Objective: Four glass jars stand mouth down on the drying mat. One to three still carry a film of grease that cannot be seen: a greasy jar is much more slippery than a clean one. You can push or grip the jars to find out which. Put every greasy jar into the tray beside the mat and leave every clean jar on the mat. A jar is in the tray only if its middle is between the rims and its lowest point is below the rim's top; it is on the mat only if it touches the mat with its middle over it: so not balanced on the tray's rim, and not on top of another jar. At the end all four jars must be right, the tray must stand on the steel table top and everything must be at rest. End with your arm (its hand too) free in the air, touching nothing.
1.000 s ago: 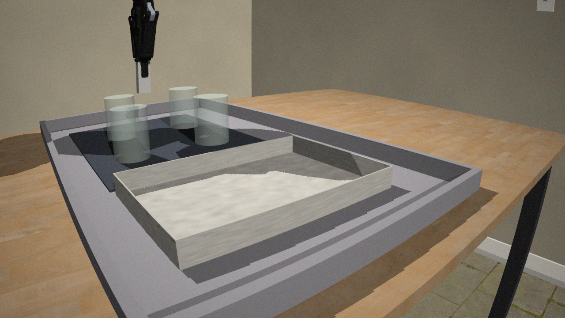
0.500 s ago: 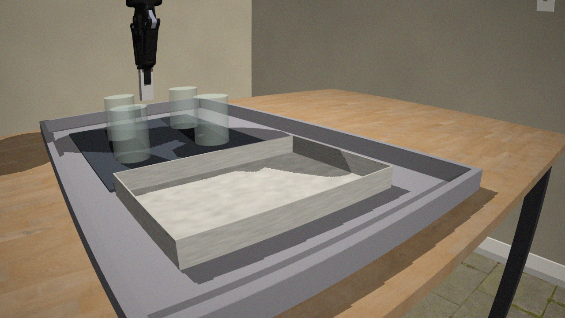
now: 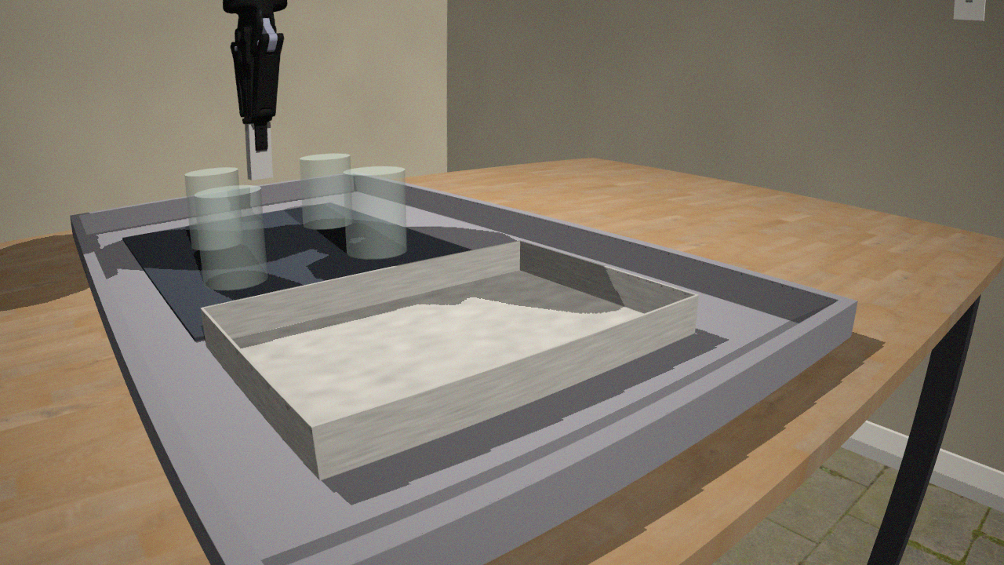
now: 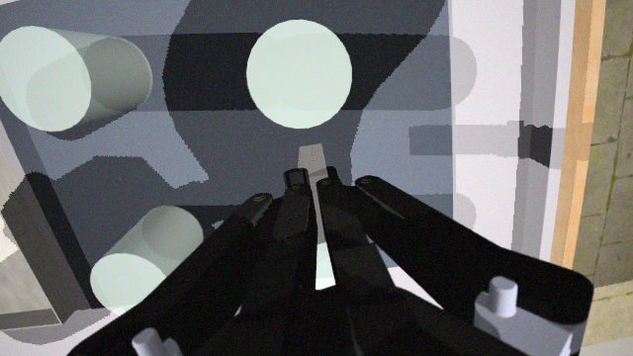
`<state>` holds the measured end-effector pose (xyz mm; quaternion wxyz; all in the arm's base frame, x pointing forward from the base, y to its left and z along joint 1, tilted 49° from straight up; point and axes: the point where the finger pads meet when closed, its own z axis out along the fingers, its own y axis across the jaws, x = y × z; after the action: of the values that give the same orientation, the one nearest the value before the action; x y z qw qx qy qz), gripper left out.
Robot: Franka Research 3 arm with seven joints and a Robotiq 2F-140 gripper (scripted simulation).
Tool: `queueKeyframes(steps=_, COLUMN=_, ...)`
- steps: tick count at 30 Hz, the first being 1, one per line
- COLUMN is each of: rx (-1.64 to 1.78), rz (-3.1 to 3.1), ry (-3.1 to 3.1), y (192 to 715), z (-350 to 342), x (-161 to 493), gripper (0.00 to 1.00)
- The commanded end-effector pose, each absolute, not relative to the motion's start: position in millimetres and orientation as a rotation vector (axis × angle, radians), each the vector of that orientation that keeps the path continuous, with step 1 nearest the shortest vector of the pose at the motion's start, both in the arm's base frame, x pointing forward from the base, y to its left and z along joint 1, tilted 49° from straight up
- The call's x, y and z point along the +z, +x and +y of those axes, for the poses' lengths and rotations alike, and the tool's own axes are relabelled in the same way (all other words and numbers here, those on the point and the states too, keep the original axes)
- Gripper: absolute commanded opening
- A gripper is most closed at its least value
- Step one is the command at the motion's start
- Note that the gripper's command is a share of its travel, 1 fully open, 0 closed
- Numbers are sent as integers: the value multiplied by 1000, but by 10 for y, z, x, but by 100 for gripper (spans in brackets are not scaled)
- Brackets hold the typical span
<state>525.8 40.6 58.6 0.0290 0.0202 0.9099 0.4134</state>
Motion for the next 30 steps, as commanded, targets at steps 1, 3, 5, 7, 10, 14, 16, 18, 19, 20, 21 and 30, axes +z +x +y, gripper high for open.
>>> queueKeyframes(steps=1, rx=1274, rz=2804, ry=57, y=5255, z=418, x=586, gripper=0)
queueKeyframes(steps=3, rx=1274, rz=2804, ry=57, y=5252, z=418, x=586, gripper=0)
queueKeyframes(steps=5, rx=1274, rz=2804, ry=57, y=5252, z=418, x=586, gripper=0)
queueKeyframes(steps=7, rx=1274, rz=2804, ry=57, y=5250, z=418, x=586, gripper=0)
queueKeyframes(steps=10, rx=1274, rz=2804, ry=57, y=5246, z=418, x=586, gripper=0)
queueKeyframes(steps=14, rx=1274, rz=2804, ry=57, y=5240, z=419, x=585, gripper=0)
queueKeyframes(steps=16, rx=1274, rz=2804, ry=57, y=5238, z=419, x=585, gripper=0)
queueKeyframes(steps=18, rx=1274, rz=2804, ry=57, y=5235, z=419, x=585, gripper=0)
queueKeyframes(steps=19, rx=1274, rz=2804, ry=57, y=5234, z=419, x=585, gripper=0)
queueKeyframes(steps=20, rx=1274, rz=2804, ry=57, y=5232, z=419, x=585, gripper=0)
queueKeyframes(steps=21, rx=1274, rz=2804, ry=57, y=5232, z=419, x=585, gripper=0)
queueKeyframes(steps=30, rx=1274, rz=2804, ry=57, y=5222, z=420, x=585, gripper=0)
